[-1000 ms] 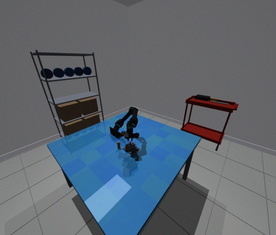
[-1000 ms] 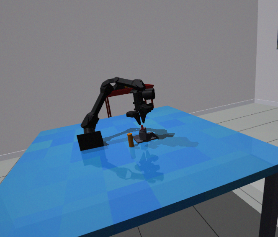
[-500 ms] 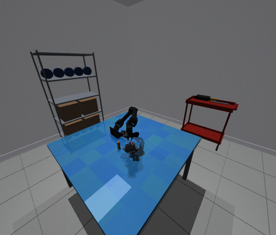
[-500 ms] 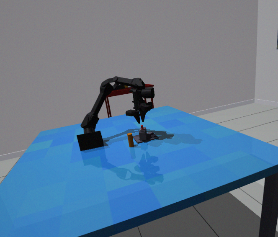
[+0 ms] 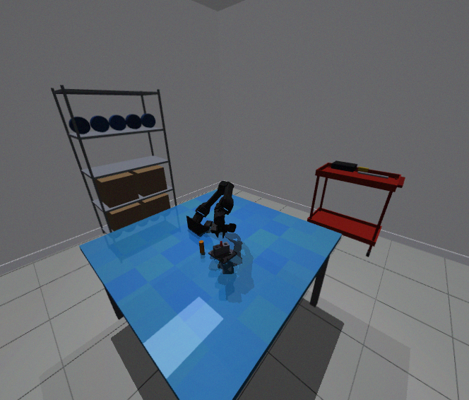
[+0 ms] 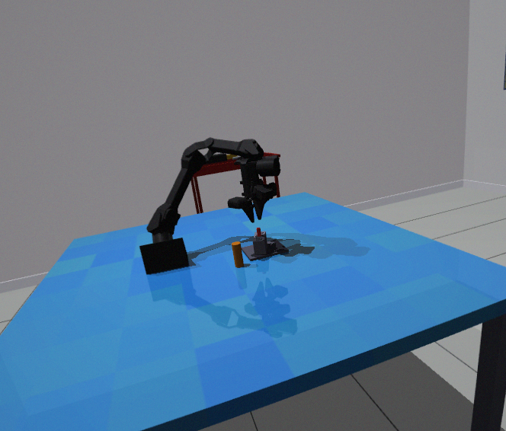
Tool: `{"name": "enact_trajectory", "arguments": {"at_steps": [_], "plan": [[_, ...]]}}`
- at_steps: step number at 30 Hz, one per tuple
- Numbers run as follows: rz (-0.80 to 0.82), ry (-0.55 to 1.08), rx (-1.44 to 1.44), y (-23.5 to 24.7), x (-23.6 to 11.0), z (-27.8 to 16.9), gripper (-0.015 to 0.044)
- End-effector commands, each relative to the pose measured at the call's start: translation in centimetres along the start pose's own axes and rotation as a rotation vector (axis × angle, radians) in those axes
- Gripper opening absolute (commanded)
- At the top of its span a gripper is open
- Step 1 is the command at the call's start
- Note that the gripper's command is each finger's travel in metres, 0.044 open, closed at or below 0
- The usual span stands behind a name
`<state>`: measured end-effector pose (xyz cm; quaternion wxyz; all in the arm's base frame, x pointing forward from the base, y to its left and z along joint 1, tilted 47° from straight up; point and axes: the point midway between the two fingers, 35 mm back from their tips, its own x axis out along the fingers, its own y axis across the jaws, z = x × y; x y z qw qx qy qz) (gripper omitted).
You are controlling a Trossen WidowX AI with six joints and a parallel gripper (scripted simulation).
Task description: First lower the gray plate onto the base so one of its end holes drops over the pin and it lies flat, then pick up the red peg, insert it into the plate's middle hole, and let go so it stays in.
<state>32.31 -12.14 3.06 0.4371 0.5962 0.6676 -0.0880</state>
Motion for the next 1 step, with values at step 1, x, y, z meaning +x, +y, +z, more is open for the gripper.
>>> {"name": "enact_trajectory", "arguments": {"at_steps": [1], "plan": [[-0.002, -0.003, -0.005, 0.02, -0.33, 0.0, 0.015]]}}
